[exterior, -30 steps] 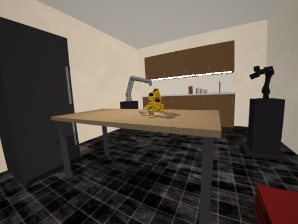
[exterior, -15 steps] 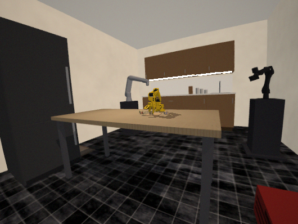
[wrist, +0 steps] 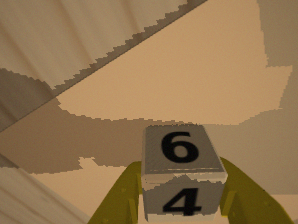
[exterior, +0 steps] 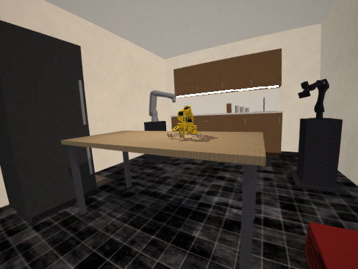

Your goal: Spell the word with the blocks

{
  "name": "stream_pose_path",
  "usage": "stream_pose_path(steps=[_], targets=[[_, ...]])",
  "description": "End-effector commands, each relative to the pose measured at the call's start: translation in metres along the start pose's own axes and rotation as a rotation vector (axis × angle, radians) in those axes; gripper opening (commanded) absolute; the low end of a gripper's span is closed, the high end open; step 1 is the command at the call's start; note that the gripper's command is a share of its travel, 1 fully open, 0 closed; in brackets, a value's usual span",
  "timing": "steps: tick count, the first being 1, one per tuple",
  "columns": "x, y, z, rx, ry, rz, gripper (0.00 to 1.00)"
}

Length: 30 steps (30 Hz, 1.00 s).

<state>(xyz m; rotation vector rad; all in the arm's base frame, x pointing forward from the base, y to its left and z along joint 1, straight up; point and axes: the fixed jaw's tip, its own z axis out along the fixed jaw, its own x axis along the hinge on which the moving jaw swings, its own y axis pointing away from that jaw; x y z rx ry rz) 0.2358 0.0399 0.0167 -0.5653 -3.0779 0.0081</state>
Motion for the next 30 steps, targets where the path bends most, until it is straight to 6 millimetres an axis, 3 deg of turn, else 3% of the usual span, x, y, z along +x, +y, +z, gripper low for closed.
stream_pose_path(steps=[1, 14, 24, 30], targets=[[-0.008, 0.0025, -0.0147, -0.039, -0.069, 0.0, 0.14], [-0.008, 0.0019, -0.0147, -0.038, -0.069, 0.0, 0.13], [-0.008, 0.0019, -0.0147, -0.038, -0.069, 0.0, 0.01], [-0.008, 0.0019, -0.0147, -0.038, -0.069, 0.0, 0.0]])
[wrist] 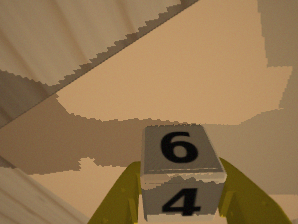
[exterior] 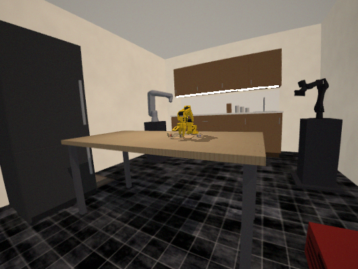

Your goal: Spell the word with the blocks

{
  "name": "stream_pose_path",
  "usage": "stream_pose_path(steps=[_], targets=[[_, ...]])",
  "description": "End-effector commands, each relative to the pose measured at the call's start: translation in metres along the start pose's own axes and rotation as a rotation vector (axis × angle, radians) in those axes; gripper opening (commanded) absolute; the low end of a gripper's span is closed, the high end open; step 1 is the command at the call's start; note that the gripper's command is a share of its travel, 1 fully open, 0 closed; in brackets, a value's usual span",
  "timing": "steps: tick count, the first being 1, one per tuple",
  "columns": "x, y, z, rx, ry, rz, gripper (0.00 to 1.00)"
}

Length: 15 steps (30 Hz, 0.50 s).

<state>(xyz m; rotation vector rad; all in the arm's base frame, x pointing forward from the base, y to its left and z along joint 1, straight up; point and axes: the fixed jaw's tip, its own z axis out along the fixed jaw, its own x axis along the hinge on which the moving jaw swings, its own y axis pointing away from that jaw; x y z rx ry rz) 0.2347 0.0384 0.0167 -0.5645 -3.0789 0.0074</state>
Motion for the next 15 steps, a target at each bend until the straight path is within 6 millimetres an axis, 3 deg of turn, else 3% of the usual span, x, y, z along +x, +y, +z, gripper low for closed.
stream_pose_path(steps=[1, 15], targets=[[-0.008, 0.004, -0.015, -0.038, -0.068, 0.0, 0.0], [-0.008, 0.004, -0.04, -0.042, -0.075, 0.0, 0.0]])
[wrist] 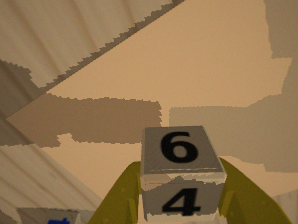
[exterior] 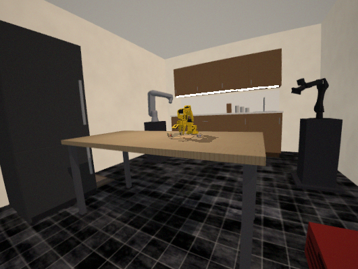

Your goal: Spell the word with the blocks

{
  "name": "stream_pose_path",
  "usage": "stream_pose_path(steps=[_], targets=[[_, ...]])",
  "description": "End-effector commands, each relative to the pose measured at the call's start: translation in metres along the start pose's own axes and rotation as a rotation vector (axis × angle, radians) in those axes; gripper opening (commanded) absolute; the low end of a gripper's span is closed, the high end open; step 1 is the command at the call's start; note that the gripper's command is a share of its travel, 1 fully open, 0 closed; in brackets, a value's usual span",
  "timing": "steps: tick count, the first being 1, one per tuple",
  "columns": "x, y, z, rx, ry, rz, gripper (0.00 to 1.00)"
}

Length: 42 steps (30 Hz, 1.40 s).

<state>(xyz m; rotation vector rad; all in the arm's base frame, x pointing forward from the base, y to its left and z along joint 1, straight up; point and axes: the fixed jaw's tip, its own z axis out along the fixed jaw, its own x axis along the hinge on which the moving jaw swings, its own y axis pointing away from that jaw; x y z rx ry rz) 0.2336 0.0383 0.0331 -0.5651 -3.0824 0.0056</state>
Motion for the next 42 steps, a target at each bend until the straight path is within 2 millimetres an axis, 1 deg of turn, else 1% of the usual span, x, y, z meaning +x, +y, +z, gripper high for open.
stream_pose_path(steps=[1, 7, 11, 20, 24, 26, 28, 33, 35, 39, 42], targets=[[-0.01, 0.005, -0.023, -0.04, -0.072, 0.0, 0.0], [-0.007, 0.004, -0.04, -0.043, -0.076, 0.0, 0.0], [-0.006, 0.004, -0.047, -0.044, -0.078, 0.0, 0.0], [-0.006, 0.004, -0.048, -0.045, -0.081, -0.002, 0.0], [0.002, 0.012, -0.048, -0.045, -0.077, -0.044, 0.0], [0.012, 0.019, -0.048, -0.046, -0.075, -0.092, 0.0], [0.025, 0.029, -0.048, -0.047, -0.073, -0.158, 0.0], [0.072, 0.052, -0.044, -0.051, -0.065, -0.377, 0.0], [0.072, 0.052, -0.044, -0.051, -0.065, -0.377, 0.0], [0.113, 0.06, -0.039, -0.053, -0.059, -0.557, 0.0], [0.136, 0.06, -0.035, -0.054, -0.055, -0.662, 0.0]])
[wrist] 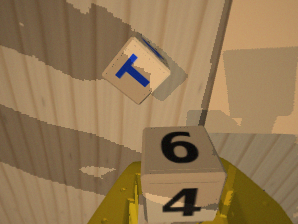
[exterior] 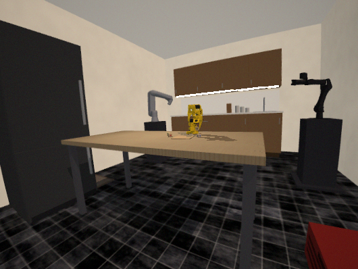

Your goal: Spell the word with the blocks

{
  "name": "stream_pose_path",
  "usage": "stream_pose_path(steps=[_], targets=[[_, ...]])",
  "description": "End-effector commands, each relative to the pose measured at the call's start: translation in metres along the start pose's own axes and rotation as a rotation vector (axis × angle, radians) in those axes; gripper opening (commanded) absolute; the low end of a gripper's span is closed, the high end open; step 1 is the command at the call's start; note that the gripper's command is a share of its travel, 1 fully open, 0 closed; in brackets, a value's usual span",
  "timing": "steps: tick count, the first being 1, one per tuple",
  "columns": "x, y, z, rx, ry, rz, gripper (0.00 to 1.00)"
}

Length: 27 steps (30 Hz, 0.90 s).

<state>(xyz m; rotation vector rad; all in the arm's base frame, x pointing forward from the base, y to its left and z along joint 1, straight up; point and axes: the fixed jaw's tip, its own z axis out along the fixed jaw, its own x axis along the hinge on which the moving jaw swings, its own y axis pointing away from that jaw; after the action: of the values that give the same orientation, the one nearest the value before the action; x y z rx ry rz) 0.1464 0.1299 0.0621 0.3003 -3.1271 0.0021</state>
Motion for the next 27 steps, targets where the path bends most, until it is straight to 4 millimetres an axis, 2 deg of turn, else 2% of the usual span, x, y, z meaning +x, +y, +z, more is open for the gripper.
stream_pose_path(steps=[1, 6, 27], targets=[[0.021, 0.019, -0.006, -0.038, -0.057, -0.134, 0.0], [0.033, 0.024, -0.003, -0.039, -0.055, -0.198, 0.0], [0.033, 0.025, -0.003, -0.039, -0.055, -0.2, 0.0]])
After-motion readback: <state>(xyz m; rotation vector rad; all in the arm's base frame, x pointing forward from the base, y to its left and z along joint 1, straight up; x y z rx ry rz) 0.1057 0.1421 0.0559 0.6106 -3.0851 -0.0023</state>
